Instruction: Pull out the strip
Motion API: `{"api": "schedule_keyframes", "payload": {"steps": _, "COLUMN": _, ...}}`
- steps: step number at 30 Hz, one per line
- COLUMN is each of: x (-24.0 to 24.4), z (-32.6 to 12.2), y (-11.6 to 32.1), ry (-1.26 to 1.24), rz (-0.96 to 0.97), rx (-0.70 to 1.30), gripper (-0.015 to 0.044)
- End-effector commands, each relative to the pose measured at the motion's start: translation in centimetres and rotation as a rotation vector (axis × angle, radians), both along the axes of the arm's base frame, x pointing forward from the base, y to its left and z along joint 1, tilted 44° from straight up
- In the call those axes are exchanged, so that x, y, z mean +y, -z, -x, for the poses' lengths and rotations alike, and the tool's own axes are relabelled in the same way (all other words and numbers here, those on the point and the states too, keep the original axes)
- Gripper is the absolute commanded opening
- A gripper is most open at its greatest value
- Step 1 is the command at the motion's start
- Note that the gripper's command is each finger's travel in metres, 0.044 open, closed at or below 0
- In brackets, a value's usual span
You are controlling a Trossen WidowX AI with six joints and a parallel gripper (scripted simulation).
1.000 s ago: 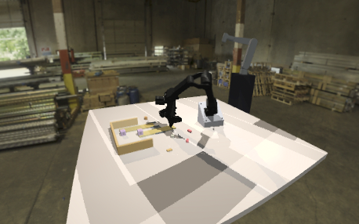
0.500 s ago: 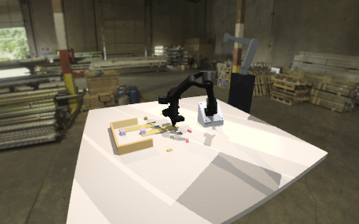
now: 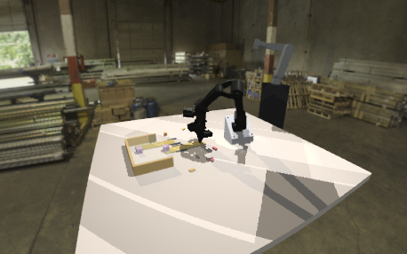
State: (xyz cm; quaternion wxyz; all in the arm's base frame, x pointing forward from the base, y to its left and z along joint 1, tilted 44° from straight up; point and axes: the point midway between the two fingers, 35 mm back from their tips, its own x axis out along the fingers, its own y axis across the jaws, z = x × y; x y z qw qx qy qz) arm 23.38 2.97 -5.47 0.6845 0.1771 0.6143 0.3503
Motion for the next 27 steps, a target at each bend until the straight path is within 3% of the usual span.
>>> {"api": "schedule_keyframes", "payload": {"steps": 1, "x": 0.3, "z": 1.4, "y": 0.4, "ry": -0.016, "rz": 0.002, "rx": 0.027, "gripper": 0.0}}
{"api": "schedule_keyframes", "payload": {"steps": 27, "x": -0.2, "z": 3.9, "y": 0.8, "ry": -0.016, "rz": 0.002, "rx": 0.028, "gripper": 0.0}}
